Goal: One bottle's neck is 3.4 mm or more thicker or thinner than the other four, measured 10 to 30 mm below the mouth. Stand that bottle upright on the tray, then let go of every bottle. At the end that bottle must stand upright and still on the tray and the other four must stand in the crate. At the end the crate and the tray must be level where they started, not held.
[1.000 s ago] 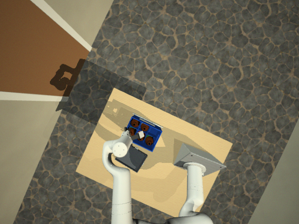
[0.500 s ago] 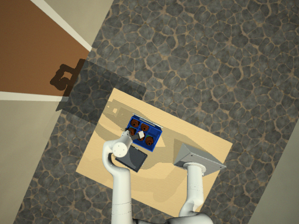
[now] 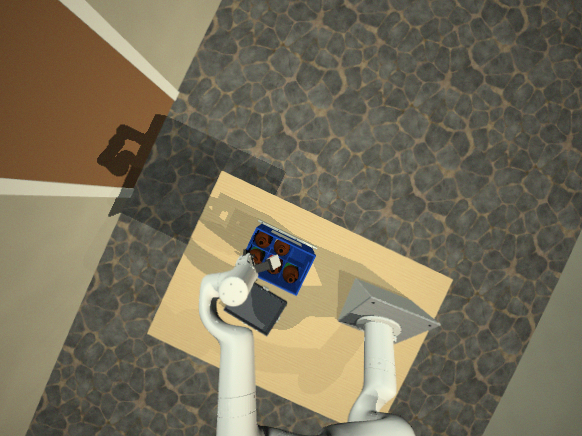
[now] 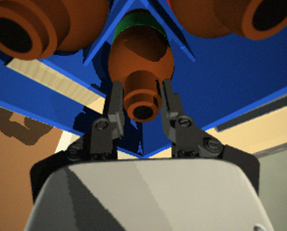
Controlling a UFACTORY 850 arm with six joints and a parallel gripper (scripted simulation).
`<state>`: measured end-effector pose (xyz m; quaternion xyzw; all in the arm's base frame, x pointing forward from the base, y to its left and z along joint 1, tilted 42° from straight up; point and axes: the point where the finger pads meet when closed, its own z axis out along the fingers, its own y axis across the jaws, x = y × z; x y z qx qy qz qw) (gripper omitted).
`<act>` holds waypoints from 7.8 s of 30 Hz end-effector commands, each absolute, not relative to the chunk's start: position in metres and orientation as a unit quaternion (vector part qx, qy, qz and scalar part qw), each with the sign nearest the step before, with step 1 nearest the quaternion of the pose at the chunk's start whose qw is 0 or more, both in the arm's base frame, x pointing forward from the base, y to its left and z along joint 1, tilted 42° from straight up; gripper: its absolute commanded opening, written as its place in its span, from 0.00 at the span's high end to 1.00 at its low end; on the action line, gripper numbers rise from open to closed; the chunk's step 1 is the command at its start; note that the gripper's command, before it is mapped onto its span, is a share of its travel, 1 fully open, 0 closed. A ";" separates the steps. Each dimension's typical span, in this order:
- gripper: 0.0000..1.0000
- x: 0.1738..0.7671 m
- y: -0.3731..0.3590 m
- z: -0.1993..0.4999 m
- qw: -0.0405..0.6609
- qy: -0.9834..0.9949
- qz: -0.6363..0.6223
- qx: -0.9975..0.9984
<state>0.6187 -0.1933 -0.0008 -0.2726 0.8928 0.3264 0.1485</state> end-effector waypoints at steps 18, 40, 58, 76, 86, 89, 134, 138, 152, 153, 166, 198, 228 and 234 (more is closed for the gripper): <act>0.35 0.619 -0.194 0.000 0.149 0.893 0.326 -0.273; 0.35 0.619 -0.194 0.000 0.149 0.893 0.326 -0.273; 0.35 0.619 -0.197 0.003 0.149 0.893 0.326 -0.273; 0.35 0.615 -0.227 0.037 0.149 0.893 0.326 -0.273; 0.35 0.613 -0.243 0.054 0.149 0.893 0.326 -0.273; 0.35 0.612 -0.247 0.059 0.149 0.893 0.326 -0.273; 1.00 0.612 -0.250 0.063 0.149 0.893 0.326 -0.273; 1.00 0.583 -0.262 0.052 0.149 0.894 0.324 -0.272; 1.00 0.457 -0.285 0.016 0.149 0.894 0.324 -0.272; 1.00 0.451 -0.285 0.015 0.149 0.894 0.325 -0.272; 0.35 0.422 -0.284 0.010 0.149 0.893 0.326 -0.273; 0.35 0.422 -0.284 0.010 0.149 0.893 0.326 -0.273; 0.35 0.424 -0.271 -0.006 0.149 0.893 0.326 -0.273; 0.35 0.425 -0.266 -0.012 0.149 0.893 0.326 -0.273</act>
